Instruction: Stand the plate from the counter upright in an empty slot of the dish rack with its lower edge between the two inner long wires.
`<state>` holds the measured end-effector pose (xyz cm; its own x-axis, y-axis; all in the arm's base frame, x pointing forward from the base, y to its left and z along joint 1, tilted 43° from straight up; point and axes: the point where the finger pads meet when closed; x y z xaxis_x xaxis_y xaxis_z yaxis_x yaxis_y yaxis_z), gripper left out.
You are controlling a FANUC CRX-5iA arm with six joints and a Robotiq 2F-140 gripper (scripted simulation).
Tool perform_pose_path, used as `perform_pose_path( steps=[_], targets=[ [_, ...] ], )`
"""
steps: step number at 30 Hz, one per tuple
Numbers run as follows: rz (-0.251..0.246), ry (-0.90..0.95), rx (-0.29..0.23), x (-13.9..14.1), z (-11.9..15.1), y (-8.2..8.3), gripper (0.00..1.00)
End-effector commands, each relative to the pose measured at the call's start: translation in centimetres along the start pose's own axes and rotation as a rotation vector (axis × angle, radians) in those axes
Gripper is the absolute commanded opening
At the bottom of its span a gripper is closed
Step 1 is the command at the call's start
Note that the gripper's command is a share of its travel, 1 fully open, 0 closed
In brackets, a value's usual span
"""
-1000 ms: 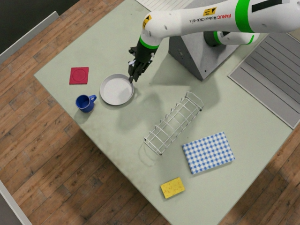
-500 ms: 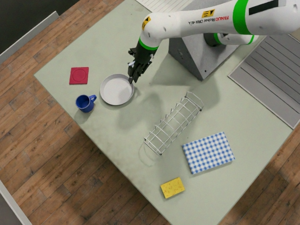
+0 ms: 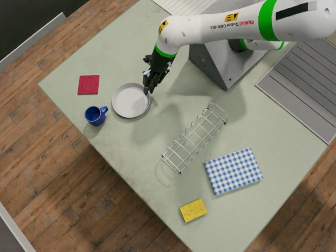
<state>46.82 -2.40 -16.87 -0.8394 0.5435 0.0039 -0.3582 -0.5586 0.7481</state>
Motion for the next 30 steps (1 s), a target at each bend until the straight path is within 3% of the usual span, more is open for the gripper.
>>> perform_pose_path(
  steps=[1, 30],
  targets=[
    [-0.002, 0.0, 0.0, -0.08, -0.01, -0.16, 0.24],
    [-0.002, 0.0, 0.0, -0.09, -0.01, -0.96, 0.24]
  ],
)
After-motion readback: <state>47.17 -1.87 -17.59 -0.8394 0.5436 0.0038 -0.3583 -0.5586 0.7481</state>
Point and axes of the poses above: the point where the finger pads meet when closed, its own y axis back along the fingers, its own x axis across the jaws, z = x × y, and after that the axes turned 9 degrees about -y, right-handed
